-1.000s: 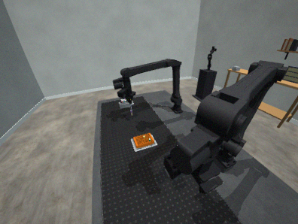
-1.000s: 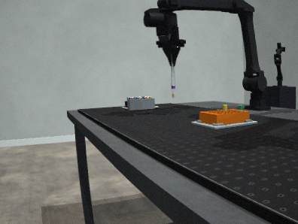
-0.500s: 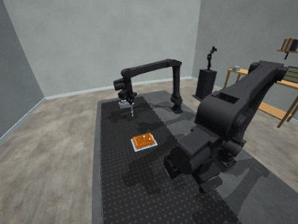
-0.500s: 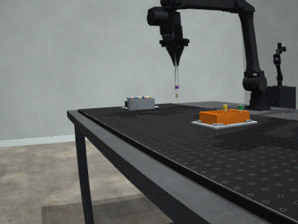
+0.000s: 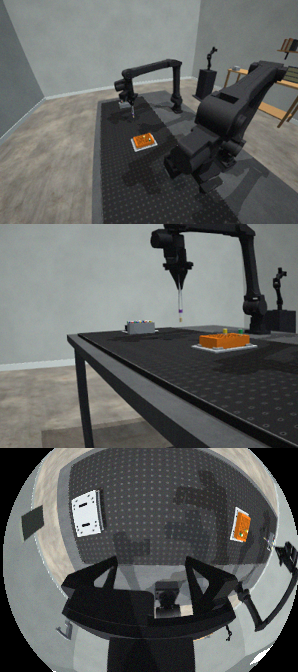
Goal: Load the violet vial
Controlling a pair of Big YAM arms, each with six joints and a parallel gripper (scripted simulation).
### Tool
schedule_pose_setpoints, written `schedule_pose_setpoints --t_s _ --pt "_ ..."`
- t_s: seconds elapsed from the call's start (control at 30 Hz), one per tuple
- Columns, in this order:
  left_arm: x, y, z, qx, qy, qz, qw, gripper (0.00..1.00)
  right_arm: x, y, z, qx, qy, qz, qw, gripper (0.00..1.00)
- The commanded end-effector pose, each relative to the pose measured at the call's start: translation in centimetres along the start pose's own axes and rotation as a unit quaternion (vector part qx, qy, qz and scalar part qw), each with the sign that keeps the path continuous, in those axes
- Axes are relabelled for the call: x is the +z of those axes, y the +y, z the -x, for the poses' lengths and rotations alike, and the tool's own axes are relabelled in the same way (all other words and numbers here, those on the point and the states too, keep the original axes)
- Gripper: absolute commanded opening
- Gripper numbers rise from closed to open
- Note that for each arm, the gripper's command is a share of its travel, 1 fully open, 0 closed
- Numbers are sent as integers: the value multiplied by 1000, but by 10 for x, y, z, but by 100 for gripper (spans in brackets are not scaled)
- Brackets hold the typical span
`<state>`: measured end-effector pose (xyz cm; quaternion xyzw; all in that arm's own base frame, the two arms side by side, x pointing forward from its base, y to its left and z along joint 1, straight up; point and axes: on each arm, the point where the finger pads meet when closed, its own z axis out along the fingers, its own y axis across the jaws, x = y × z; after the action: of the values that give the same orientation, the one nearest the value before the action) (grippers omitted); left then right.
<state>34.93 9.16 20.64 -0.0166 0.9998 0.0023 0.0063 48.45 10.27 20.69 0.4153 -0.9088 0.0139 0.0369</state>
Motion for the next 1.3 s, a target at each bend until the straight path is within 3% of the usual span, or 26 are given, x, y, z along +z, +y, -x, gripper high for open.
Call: schedule_pose_setpoints --t_s 0.0,0.23,1.27 --pt "8 -4 -1 10 13 -5 1000 100 -34 -3 13 6 -30 -21 999 9" --pt "8 -4 -1 10 13 -5 1000 100 -21 4 25 6 -18 -12 1000 9" --pt "8 -4 -1 10 13 -5 1000 100 -21 39 55 6 -17 -9 1000 9"
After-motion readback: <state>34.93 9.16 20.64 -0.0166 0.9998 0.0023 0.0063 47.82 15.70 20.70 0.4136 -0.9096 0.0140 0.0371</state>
